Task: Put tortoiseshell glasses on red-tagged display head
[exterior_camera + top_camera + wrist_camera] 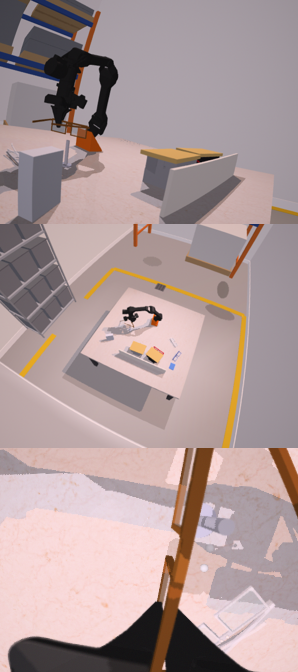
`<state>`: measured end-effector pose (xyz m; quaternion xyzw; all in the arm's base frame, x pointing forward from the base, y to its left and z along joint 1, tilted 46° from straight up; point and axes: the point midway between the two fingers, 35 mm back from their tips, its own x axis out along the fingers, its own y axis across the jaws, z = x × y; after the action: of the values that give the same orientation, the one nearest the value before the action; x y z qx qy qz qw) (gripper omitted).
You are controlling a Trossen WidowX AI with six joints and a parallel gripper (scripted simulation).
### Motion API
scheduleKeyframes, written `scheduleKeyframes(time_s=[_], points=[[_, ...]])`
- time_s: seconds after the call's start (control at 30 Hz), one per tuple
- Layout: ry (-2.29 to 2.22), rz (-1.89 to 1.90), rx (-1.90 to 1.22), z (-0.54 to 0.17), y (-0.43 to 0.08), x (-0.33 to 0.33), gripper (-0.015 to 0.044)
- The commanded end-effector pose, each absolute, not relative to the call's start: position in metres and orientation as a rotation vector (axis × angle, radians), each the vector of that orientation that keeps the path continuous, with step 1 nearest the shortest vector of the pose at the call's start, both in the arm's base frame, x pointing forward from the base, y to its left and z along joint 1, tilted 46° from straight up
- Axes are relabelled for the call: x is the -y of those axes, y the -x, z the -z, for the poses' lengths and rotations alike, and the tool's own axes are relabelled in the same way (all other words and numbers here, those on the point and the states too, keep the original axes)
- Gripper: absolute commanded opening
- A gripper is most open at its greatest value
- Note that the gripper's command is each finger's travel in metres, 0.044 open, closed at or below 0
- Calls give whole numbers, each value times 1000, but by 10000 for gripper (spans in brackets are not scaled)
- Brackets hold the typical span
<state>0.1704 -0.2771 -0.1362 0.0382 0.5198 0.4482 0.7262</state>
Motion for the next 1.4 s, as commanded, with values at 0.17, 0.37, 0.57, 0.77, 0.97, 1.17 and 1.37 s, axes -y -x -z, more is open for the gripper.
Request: scheduleKeyframes(time_s=[0.17, 0.37, 0.57, 0.77, 0.97, 1.17, 1.37], points=[[-93, -999, -1143, 163, -173, 249, 0], [-93, -1000, -1143, 173, -173, 237, 0], [-93, -1000, -1143, 173, -170, 237, 0], [-93, -1000, -1143, 172, -163, 236, 0], [-93, -1000, -1143, 172, -162, 236, 0], [-93, -1000, -1144, 172, -158, 235, 0], [-94, -1000, -1144, 172, -154, 234, 0]])
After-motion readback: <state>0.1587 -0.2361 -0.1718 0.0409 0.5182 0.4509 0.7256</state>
